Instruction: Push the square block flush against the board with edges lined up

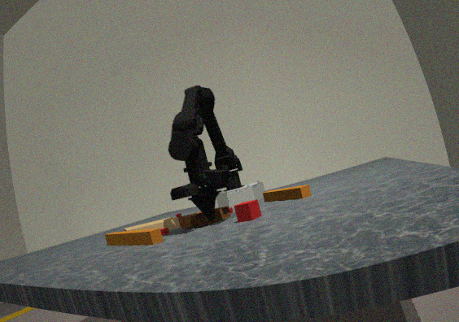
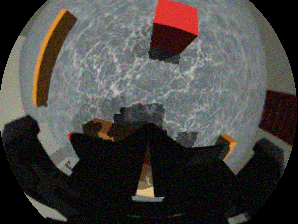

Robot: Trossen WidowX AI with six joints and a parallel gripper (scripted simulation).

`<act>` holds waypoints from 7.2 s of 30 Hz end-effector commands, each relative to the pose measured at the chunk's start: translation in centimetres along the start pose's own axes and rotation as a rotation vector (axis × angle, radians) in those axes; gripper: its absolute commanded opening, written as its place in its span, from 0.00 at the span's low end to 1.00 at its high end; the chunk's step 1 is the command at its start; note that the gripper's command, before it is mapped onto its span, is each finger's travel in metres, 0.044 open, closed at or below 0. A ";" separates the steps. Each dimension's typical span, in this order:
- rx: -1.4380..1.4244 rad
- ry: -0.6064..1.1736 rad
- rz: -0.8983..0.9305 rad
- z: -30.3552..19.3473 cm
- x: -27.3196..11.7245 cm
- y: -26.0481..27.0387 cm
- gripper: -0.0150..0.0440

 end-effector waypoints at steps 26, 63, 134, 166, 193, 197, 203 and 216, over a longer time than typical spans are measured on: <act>-0.002 0.013 0.012 -3.0 0.3 0.5 0.25; -0.002 0.017 0.012 -6.4 0.3 1.1 0.25; 0.602 0.019 0.009 -5.2 -6.1 4.2 0.25; 1.705 0.032 0.001 -10.2 -5.7 13.3 0.25; 1.896 0.036 -0.004 -11.1 0.2 14.6 0.25; 1.896 0.036 -0.004 -11.2 0.1 14.2 0.25; 1.896 0.036 -0.004 -11.4 0.1 13.7 0.25; 1.896 0.035 -0.005 -11.8 0.1 12.6 0.25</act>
Point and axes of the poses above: the point midway between the two fingers, 35 mm back from their tips, its own x axis out along the fingers, its own y axis across the jaws, z = x × y, the point moved 6 cm from there along -x, back along the fingers, and after that the axes turned 5 degrees about -x, right-handed, at the moved point
